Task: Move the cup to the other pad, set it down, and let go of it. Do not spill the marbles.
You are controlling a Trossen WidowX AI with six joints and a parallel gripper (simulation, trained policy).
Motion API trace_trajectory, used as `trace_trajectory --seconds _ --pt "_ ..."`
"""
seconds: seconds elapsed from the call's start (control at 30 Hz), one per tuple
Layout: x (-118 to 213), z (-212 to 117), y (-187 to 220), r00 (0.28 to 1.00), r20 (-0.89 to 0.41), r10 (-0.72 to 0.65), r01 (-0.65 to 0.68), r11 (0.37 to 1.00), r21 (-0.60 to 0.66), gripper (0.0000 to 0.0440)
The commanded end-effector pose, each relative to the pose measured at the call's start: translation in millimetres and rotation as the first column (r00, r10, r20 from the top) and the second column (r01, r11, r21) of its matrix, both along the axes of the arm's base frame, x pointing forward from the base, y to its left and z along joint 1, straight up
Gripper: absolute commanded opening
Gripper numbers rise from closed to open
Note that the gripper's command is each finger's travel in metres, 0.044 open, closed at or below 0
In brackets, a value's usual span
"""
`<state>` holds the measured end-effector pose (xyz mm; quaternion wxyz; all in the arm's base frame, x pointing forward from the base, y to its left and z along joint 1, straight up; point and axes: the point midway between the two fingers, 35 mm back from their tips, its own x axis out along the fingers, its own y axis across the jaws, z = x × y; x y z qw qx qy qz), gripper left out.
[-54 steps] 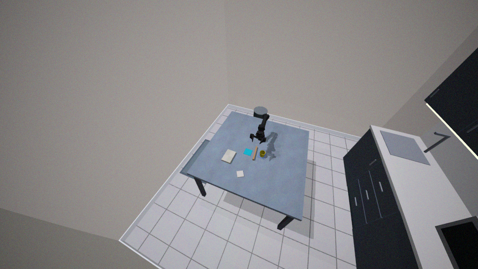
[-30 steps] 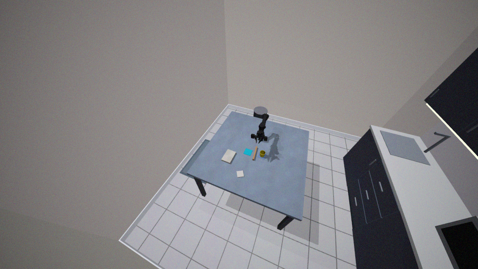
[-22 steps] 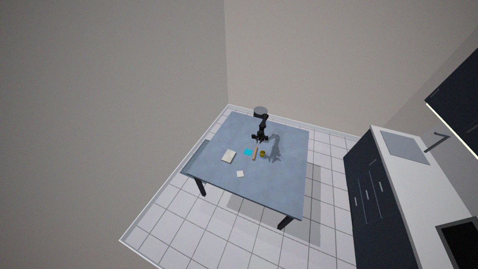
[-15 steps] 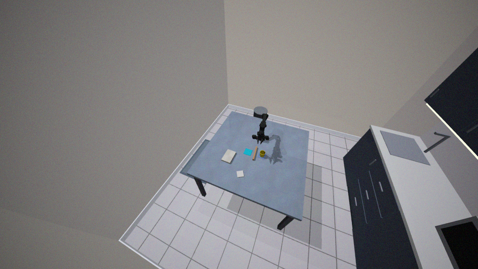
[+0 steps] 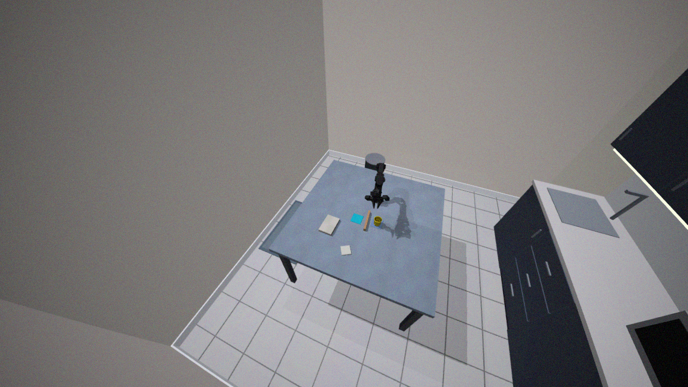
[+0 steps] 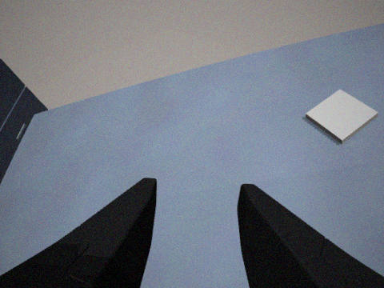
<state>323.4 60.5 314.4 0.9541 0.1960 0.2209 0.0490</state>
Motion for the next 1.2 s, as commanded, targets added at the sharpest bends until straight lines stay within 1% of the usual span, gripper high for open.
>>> trace_trajectory --seconds 0.0,0.3,0.57,0.87,1.17 --pt "0 0 7 0.998 -0.063 -0.003 0.006 0.999 0.052 0.014" --pt "-2 -4 19 0.979 -0.202 -0.022 0.052 0.988 0.144 0.015" --pt "-4 -10 29 0.943 -0.33 -0.045 0.117 0.972 0.204 0.0152" --pt "-8 -20 37 0.878 -0.473 -0.078 0.212 0.948 0.237 0.0151" --pt "-13 -35 41 0.789 -0.602 -0.121 0.312 0.923 0.223 0.0144"
